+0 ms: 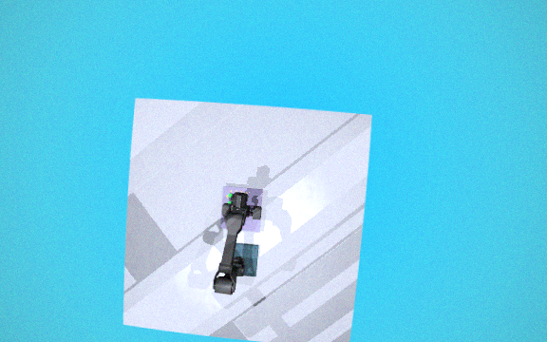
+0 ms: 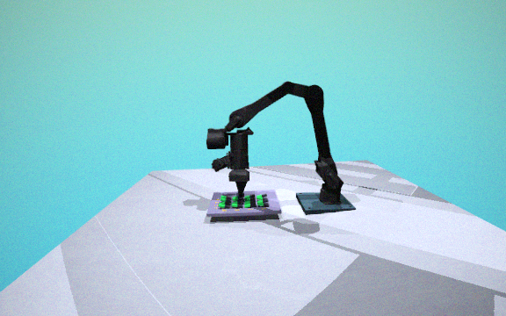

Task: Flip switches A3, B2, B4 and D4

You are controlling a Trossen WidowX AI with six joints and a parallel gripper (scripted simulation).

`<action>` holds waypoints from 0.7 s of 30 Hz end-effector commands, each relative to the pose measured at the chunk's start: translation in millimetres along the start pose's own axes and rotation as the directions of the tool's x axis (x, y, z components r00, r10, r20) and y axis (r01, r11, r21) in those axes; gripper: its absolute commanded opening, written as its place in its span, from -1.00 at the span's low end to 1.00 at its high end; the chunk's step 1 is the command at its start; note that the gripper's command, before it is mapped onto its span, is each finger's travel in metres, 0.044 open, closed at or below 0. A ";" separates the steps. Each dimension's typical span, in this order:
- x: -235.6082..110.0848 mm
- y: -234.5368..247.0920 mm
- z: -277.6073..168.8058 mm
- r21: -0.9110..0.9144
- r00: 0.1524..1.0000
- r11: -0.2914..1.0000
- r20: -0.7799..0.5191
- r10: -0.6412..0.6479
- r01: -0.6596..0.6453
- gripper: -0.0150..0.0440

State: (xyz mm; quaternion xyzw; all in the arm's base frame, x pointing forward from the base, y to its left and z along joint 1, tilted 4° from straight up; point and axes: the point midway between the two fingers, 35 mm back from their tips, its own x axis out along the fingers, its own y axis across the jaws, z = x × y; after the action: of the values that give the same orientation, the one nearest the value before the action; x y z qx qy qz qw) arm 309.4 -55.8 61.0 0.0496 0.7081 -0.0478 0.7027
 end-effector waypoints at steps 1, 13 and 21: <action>0.8 -0.4 -0.1 -0.003 1.000 1.000 -0.001 -0.002 0.002 -0.49; 2.4 -0.4 -0.1 -0.003 1.000 1.000 -0.001 -0.002 0.002 -0.49; 3.5 -0.4 -0.2 -0.003 1.000 1.000 -0.001 -0.002 0.002 -0.49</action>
State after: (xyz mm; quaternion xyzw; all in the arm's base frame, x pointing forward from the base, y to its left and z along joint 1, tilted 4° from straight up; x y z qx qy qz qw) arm 309.4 -55.8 58.5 0.0496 0.7081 -0.0478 0.7027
